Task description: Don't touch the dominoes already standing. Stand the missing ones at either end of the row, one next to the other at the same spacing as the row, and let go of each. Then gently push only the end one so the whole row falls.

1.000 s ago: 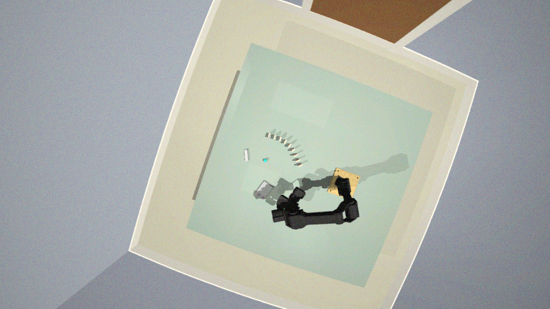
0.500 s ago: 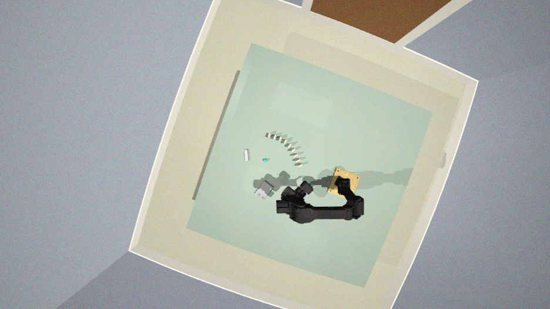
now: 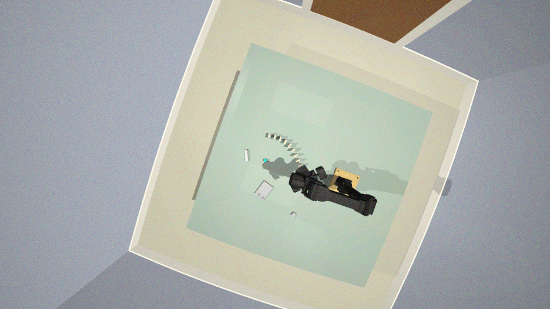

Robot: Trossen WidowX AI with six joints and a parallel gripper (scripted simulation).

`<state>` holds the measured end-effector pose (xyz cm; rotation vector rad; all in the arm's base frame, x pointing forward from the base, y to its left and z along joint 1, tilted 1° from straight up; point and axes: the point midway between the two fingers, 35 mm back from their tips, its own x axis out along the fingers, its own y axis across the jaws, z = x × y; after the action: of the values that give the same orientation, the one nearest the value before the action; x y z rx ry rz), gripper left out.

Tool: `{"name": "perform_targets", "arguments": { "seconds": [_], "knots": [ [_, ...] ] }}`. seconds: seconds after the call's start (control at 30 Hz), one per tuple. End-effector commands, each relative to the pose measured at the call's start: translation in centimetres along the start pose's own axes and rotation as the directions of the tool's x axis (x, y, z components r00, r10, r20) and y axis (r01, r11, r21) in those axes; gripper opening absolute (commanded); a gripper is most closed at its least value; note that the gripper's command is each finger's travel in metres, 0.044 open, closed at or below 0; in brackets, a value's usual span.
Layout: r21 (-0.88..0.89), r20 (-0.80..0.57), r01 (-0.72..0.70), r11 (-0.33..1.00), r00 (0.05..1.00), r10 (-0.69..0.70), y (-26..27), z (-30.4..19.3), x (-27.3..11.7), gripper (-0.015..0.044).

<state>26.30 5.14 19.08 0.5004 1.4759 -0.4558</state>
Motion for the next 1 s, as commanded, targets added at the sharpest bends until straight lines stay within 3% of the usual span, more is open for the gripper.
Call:
{"name": "perform_targets", "arguments": {
  "seconds": [0.0,0.97],
  "knots": [
    [0.011,-0.004,0.004,1.000,1.000,-0.004,-0.1,0.1,1.5,0.0107],
    [0.011,-0.005,0.005,1.000,1.000,-0.005,-0.5,-0.2,12.5,0.0107]
  ]
}}
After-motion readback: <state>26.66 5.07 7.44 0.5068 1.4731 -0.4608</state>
